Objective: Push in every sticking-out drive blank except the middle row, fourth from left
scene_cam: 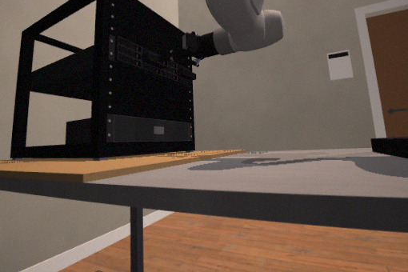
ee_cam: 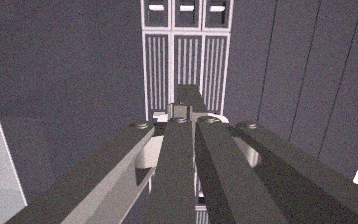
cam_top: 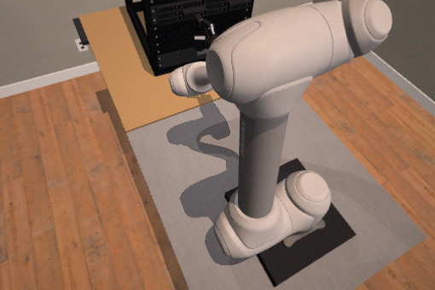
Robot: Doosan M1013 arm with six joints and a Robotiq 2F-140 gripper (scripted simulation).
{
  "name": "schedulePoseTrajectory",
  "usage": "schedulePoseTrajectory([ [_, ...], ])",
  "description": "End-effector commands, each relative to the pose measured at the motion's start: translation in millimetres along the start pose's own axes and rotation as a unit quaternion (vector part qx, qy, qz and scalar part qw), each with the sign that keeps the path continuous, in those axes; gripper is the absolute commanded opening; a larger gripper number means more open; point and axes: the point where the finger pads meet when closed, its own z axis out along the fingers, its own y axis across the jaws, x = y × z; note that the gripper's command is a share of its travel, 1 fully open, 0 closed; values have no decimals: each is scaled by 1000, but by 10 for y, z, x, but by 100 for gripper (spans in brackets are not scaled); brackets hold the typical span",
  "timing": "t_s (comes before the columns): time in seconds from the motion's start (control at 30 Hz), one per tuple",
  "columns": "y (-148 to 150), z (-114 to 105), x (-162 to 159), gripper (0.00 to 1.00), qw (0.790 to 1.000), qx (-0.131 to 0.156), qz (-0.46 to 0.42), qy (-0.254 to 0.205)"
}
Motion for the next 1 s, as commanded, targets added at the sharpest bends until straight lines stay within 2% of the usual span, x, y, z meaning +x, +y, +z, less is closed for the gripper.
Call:
schedulePoseTrajectory([
  [0.0, 9, 1, -1, 10, 1000, -1, 0, 0],
  [0.53, 9, 6, -1, 10, 1000, -1, 0, 0],
  [0.97, 10, 101, -1, 10, 1000, -1, 0, 0],
])
